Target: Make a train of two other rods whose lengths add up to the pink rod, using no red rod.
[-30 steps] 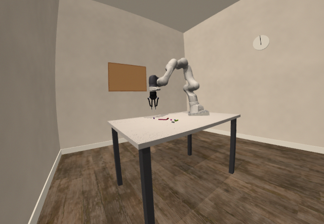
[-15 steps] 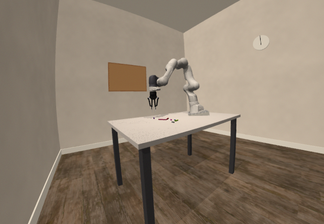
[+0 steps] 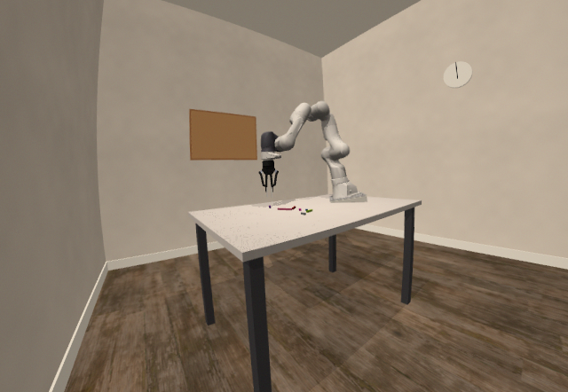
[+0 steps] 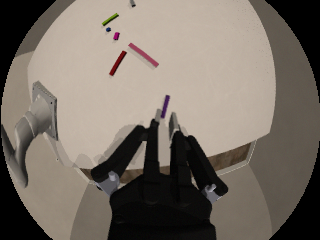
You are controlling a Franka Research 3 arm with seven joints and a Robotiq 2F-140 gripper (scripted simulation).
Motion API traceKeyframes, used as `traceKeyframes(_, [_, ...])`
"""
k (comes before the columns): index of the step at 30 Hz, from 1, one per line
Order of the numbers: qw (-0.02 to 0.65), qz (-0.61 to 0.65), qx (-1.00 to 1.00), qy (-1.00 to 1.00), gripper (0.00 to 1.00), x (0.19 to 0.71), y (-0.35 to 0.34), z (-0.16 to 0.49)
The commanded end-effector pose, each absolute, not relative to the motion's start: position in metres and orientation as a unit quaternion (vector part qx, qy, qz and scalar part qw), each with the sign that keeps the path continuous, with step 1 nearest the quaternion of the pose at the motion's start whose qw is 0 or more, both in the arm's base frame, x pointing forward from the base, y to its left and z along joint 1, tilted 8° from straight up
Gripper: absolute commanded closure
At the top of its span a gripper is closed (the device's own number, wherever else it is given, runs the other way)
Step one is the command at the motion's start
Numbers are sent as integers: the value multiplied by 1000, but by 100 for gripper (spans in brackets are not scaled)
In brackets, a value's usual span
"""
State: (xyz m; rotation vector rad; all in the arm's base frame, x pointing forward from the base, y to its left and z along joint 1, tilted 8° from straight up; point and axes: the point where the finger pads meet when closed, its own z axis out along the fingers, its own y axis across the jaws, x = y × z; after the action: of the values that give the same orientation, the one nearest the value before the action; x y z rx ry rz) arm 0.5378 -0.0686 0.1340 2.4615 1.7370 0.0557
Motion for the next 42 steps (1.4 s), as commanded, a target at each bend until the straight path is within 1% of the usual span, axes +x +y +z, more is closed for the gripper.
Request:
traceKeyframes(1, [64, 19, 814, 577, 85, 538, -70, 131])
traceKeyframes(42, [64, 19, 814, 577, 85, 543, -75, 86])
